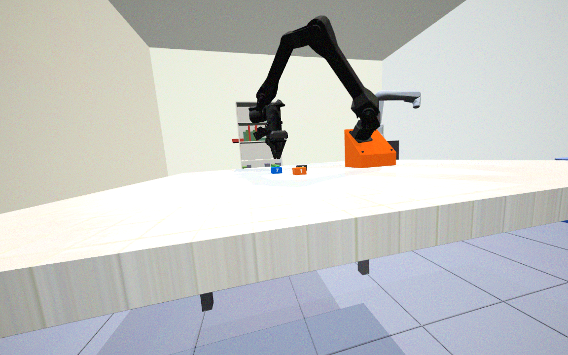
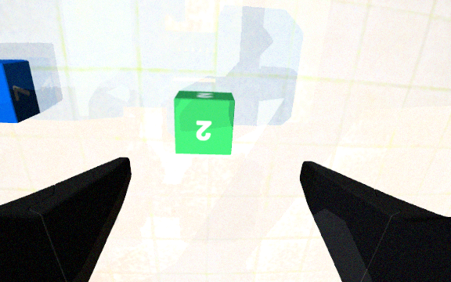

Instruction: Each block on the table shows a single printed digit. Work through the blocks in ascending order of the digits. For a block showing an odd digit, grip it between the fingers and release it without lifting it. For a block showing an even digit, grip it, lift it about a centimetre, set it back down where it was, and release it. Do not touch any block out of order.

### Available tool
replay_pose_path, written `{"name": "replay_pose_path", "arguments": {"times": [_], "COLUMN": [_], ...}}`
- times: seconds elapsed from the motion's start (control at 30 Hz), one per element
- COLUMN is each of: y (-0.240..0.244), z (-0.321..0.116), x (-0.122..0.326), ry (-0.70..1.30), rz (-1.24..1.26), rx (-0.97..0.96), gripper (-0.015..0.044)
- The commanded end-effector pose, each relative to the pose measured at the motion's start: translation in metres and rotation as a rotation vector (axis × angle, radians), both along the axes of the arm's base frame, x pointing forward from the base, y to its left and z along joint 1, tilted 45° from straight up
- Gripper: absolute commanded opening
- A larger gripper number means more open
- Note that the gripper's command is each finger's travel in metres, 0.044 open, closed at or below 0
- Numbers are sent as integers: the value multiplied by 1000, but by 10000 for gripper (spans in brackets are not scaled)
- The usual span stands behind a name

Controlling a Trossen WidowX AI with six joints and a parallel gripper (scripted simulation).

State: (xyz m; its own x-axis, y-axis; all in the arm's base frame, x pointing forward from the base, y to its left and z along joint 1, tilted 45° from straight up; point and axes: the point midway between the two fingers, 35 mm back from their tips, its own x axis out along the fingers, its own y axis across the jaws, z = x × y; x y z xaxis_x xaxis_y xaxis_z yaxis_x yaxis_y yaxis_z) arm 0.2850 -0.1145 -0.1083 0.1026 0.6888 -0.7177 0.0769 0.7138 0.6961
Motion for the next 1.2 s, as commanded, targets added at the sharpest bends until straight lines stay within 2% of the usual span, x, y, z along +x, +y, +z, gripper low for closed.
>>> {"name": "replay_pose_path", "arguments": {"times": [0.0,0.7,1.03,1.07,1.17], "y": [5,27,27,27,27], "z": [-5,-26,-26,-26,-26], "x": [0,3,3,3,3], "ry": [0,-1,-1,-1,-1], "rz": [-6,-6,-6,-6,-6], "rx": [3,5,5,5,5], "gripper": [400,400,138,120,120]}}
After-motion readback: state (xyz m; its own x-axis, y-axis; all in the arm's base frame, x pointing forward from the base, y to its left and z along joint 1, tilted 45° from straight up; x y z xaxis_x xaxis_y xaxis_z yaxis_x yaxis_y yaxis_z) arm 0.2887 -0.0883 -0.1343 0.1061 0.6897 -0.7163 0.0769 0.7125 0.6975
